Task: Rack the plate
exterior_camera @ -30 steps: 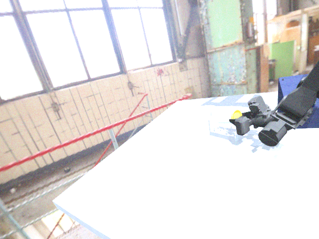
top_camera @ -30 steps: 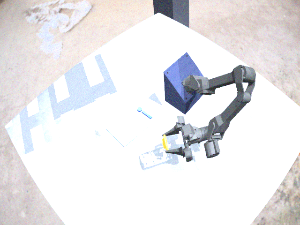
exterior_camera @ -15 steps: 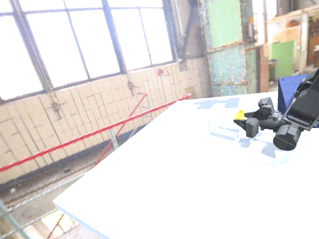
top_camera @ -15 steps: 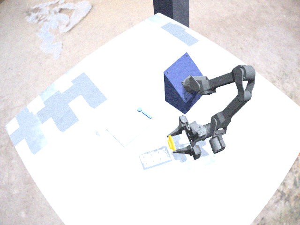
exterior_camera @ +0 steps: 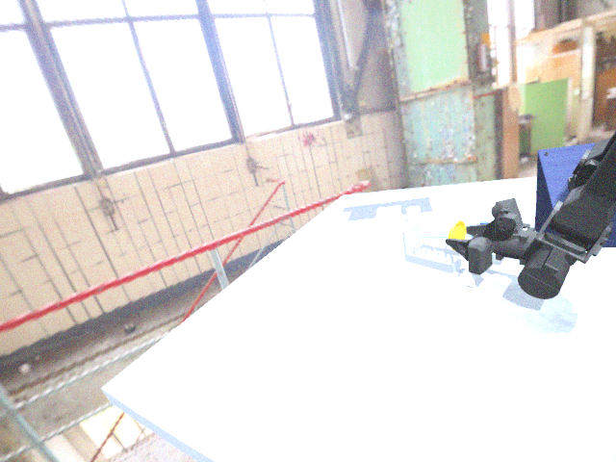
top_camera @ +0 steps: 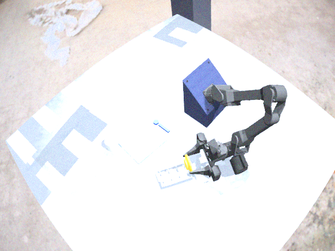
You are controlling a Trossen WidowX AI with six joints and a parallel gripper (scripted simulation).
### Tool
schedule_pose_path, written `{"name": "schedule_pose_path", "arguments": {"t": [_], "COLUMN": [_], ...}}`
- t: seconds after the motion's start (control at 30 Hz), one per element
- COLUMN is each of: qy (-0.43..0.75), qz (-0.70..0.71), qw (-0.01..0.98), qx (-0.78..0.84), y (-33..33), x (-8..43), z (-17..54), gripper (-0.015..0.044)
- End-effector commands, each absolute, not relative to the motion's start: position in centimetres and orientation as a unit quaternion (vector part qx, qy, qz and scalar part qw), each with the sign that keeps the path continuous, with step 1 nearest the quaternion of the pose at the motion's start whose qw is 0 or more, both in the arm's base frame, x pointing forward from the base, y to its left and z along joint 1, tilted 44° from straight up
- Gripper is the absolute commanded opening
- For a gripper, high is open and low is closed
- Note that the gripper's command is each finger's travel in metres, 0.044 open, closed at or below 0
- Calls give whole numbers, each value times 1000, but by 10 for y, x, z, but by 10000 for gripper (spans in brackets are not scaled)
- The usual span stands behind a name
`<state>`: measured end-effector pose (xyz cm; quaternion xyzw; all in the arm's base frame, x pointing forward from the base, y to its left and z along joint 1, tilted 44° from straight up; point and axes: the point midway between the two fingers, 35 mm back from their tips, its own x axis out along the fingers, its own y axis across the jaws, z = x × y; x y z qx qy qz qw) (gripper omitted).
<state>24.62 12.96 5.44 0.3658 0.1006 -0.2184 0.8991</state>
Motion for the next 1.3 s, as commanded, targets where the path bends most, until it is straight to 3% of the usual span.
{"name": "schedule_pose_path", "arguments": {"t": [0.0,1.23,1.27], "qy": [101,102,101], "qz": [-218,-219,-219], "qw": [899,899,898], "qx": [365,366,367], "y": [131,136,136], "x": [251,265,265], "z": [47,25,25], "gripper": [0,0,26]}}
